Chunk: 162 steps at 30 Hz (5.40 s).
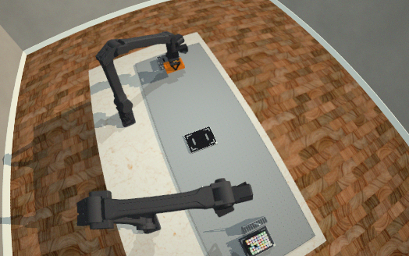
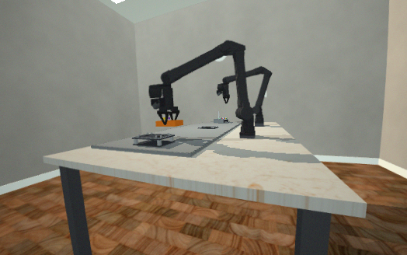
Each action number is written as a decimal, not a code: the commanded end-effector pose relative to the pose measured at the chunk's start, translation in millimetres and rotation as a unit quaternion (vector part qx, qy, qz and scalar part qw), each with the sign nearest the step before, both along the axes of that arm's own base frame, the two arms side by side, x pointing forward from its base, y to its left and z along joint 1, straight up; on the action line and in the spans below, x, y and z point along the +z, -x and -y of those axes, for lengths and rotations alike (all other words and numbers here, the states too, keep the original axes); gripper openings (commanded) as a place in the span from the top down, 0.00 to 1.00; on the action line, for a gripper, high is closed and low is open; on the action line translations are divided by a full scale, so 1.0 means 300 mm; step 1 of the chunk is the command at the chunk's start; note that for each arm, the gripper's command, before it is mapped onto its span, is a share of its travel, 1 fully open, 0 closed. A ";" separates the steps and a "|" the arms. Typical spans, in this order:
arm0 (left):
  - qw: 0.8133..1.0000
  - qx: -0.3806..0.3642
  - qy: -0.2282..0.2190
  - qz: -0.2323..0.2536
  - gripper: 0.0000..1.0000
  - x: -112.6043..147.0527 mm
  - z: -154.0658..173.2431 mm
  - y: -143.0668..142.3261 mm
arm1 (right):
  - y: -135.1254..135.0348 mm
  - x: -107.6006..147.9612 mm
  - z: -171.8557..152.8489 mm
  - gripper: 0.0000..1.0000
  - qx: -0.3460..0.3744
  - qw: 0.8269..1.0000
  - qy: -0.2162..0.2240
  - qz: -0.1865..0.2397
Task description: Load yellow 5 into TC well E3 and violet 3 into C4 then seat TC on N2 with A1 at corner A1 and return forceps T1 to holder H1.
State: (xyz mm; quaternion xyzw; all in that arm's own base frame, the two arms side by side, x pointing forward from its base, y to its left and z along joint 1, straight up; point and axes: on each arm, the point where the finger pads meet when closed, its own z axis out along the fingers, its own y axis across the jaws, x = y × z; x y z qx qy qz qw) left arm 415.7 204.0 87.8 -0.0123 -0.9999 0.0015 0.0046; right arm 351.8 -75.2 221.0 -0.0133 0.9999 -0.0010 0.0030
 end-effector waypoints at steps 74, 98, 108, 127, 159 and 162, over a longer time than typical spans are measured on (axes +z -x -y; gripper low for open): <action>1.000 -0.003 -0.011 0.018 1.00 0.058 -0.421 -0.057 | -0.026 0.041 0.008 0.76 -0.007 1.000 0.003 0.015; 1.000 -0.003 -0.012 0.018 1.00 0.063 -0.545 -0.053 | -0.026 0.041 0.008 0.76 -0.007 1.000 0.003 0.015; 1.000 -0.003 -0.011 0.017 1.00 0.058 -0.579 -0.053 | -0.026 0.041 0.008 0.76 -0.007 1.000 0.003 0.015; 0.999 -0.005 -0.027 0.036 1.00 0.117 -0.523 -0.076 | -0.026 0.041 0.008 0.76 -0.007 1.000 0.003 0.015; 0.999 -0.005 -0.019 0.027 1.00 0.087 -0.493 -0.047 | -0.026 0.041 0.008 0.76 -0.007 1.000 0.003 0.015; 1.000 -0.005 -0.017 0.025 1.00 0.080 -0.486 -0.042 | -0.026 0.041 0.008 0.76 -0.007 1.000 0.003 0.015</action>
